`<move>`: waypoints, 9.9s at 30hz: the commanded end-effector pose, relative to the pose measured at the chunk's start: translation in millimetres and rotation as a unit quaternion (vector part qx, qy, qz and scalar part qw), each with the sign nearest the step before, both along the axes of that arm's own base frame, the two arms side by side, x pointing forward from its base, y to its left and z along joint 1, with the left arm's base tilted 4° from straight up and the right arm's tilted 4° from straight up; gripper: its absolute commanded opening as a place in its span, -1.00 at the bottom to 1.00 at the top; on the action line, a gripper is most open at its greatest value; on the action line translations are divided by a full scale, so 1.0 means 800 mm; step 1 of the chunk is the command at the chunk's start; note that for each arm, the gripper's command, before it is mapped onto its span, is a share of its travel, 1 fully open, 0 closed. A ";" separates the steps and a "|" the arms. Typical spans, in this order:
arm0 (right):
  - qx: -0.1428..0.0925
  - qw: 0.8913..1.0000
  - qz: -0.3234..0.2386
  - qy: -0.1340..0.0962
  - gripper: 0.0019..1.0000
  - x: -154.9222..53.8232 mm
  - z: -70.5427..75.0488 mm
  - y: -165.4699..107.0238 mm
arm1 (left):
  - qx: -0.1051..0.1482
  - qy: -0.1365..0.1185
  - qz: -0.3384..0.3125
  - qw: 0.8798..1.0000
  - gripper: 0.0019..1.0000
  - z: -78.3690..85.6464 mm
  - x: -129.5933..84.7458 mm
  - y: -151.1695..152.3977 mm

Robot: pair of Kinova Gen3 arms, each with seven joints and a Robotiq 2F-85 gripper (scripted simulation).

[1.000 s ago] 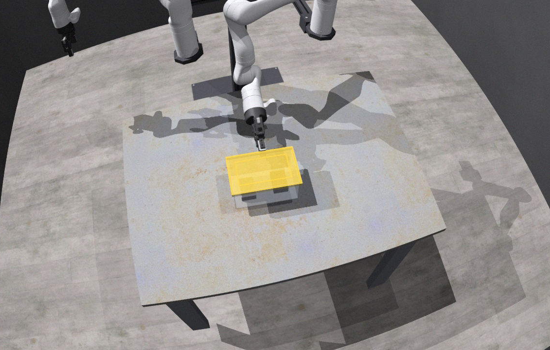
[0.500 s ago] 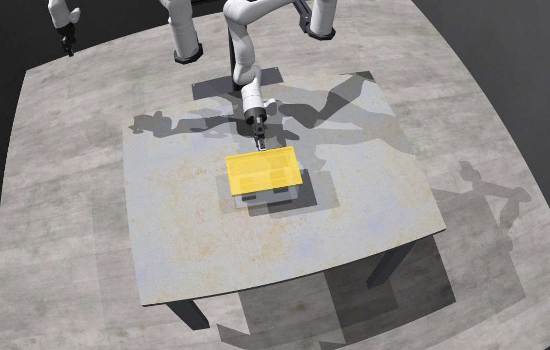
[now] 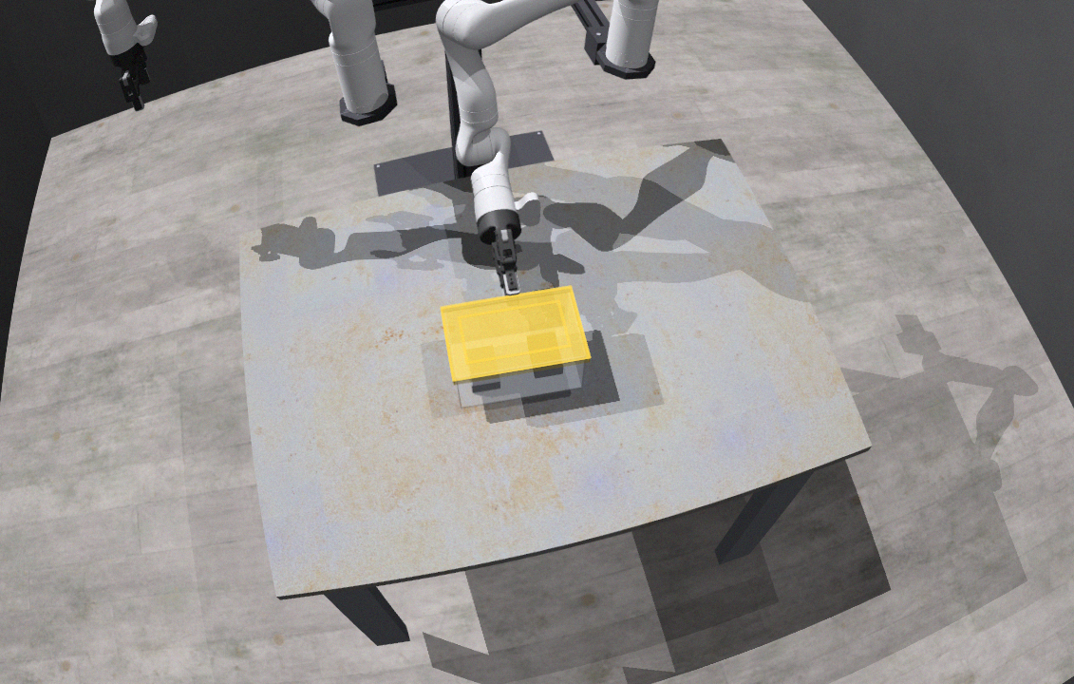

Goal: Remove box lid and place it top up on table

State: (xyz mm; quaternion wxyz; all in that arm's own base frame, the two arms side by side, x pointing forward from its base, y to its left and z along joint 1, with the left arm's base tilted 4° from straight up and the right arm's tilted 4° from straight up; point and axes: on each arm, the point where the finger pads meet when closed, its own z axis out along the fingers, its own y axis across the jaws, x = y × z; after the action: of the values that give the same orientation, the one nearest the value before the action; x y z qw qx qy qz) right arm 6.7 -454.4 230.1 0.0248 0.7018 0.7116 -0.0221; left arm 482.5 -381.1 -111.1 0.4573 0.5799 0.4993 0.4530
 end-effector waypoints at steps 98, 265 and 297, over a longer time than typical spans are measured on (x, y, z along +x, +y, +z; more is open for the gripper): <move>-0.001 1.000 0.000 0.000 1.00 0.000 0.001 0.000 | -0.001 -0.001 0.000 1.000 -0.38 0.002 0.000 -0.001; -0.001 1.000 0.000 0.000 1.00 0.000 0.001 0.000 | 0.003 0.045 0.003 0.999 -0.54 0.019 0.001 -0.002; -0.001 1.000 0.000 0.000 1.00 0.000 0.001 0.000 | 0.005 0.064 0.004 0.998 -0.54 0.026 0.002 -0.003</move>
State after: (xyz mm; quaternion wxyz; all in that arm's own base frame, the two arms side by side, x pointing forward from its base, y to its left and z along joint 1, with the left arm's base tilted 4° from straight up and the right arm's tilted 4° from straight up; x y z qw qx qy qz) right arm 6.7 -454.4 230.1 0.0248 0.7018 0.7116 -0.0221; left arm 483.5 -382.5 -91.7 0.4190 0.6082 0.5275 0.4199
